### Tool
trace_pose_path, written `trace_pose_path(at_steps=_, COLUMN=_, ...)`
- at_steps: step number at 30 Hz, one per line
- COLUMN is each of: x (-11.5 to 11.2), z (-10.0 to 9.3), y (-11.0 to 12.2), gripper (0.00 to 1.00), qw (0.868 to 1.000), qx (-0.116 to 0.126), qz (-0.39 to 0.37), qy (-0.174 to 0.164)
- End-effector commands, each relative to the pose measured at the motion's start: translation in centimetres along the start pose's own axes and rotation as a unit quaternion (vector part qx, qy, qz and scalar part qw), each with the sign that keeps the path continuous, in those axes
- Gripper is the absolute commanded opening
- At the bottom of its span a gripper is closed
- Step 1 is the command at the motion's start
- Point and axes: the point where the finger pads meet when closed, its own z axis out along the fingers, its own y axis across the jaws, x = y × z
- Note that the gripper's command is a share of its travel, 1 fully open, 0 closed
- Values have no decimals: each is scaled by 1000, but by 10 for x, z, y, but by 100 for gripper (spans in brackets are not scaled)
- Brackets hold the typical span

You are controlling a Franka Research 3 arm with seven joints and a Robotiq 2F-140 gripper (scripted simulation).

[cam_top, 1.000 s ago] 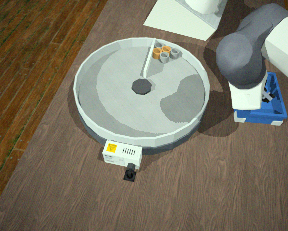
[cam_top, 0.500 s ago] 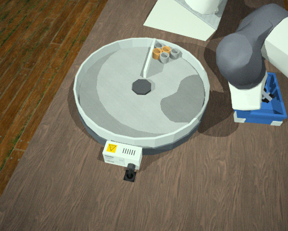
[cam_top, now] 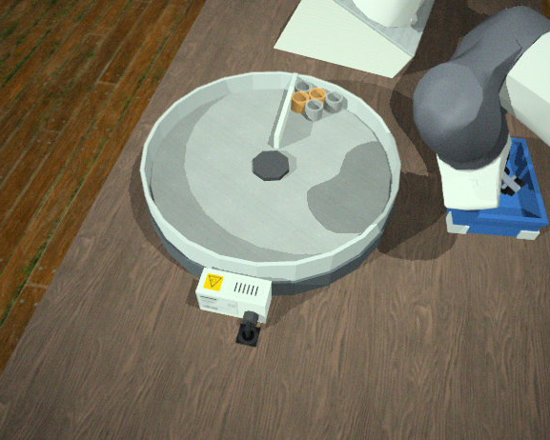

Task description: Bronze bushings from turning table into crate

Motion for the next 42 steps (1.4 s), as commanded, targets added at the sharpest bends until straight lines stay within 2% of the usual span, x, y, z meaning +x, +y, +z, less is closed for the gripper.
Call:
trace_pose_path(at_steps=1, x=-3, z=-5, y=0, gripper=7, qw=1000, qx=0, qz=-2, qy=1)
trace_pose_path(at_steps=11, x=-30, z=-37, y=0, gripper=7, qw=1000, qx=0, qz=-2, qy=1)
trace_pose_path(at_steps=13, x=-30, z=-37, y=0, gripper=7, qw=1000, qx=0, qz=-2, qy=1)
trace_pose_path(at_steps=23, x=-54, z=-65, y=1, gripper=7, qw=1000, qx=0, qz=-2, qy=1)
trace_pose_path(at_steps=42, x=-57, z=-68, y=1, gripper=7, qw=1000, qx=0, qz=-2, qy=1)
